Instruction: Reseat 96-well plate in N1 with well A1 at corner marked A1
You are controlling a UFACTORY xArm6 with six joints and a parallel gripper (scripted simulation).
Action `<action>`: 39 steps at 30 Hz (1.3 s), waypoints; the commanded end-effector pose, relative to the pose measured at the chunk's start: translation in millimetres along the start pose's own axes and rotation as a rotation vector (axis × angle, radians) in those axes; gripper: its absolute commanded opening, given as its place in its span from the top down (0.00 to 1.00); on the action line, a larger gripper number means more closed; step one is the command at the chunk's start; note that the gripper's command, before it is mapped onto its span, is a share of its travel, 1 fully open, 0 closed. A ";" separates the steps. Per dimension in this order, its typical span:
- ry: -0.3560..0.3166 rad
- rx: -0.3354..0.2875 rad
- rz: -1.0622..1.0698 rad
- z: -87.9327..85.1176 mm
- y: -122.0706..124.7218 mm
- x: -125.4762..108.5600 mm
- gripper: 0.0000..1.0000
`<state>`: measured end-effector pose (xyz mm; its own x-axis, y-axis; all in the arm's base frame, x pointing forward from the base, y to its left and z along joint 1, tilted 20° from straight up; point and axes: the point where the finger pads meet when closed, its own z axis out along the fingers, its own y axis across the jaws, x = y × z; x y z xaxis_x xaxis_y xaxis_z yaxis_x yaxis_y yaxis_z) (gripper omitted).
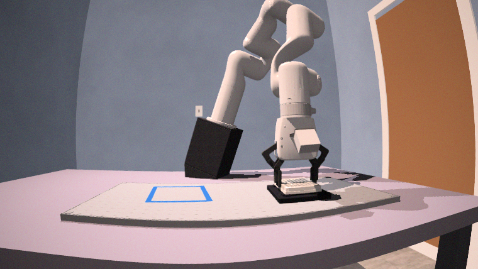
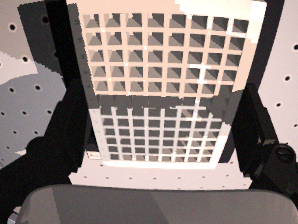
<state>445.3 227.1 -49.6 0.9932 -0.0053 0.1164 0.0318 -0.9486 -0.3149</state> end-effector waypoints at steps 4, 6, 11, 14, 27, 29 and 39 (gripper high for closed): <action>0.003 0.001 0.000 0.4 -0.6 1.4 1.00; 0.003 0.001 0.000 0.5 -0.6 1.4 1.00; 0.003 0.001 0.000 0.9 -0.6 1.4 1.00; 0.003 0.001 0.000 1.5 -0.6 1.4 0.00; 0.003 0.001 0.000 1.6 -0.6 1.3 0.00; 0.003 0.001 0.000 1.6 -0.6 1.3 0.00; 0.003 0.001 0.000 1.6 -0.6 1.4 0.00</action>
<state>445.6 227.8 -52.0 0.9932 -0.0054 0.1165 0.0318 -0.9486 -0.3150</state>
